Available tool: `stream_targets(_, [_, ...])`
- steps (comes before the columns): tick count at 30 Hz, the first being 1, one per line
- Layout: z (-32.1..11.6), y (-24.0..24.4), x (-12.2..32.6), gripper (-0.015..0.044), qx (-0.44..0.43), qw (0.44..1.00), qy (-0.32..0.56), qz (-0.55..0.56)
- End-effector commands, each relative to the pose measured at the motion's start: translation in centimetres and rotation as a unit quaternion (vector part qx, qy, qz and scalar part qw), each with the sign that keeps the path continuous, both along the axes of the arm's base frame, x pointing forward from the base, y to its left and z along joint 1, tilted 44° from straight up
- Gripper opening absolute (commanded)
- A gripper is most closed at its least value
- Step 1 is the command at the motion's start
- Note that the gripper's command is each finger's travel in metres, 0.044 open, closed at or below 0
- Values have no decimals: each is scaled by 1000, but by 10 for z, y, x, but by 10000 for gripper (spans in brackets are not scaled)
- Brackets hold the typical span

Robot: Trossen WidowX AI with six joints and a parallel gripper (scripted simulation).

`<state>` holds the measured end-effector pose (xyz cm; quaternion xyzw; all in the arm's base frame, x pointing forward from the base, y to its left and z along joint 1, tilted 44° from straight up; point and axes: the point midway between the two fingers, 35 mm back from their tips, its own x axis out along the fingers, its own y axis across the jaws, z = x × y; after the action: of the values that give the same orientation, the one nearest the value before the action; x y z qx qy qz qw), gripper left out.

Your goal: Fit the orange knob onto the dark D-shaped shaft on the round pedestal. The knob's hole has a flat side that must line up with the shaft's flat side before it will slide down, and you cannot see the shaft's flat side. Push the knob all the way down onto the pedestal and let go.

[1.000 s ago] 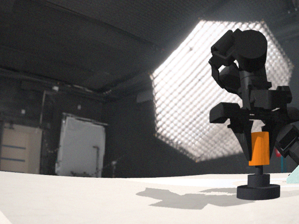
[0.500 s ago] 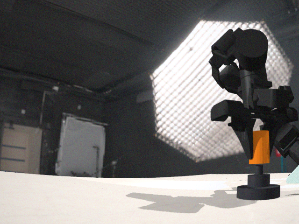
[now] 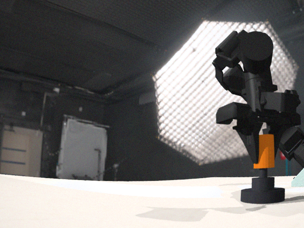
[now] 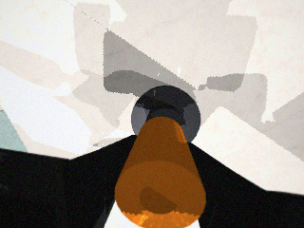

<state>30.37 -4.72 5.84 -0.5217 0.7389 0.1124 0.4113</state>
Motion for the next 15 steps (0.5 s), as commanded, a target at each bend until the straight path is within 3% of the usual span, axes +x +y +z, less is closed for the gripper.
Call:
stream_targets(1, [1,2,3,0,2,1000,-1,4])
stream_targets(15, [-1,-1,3,0,2,1000,-1,4])
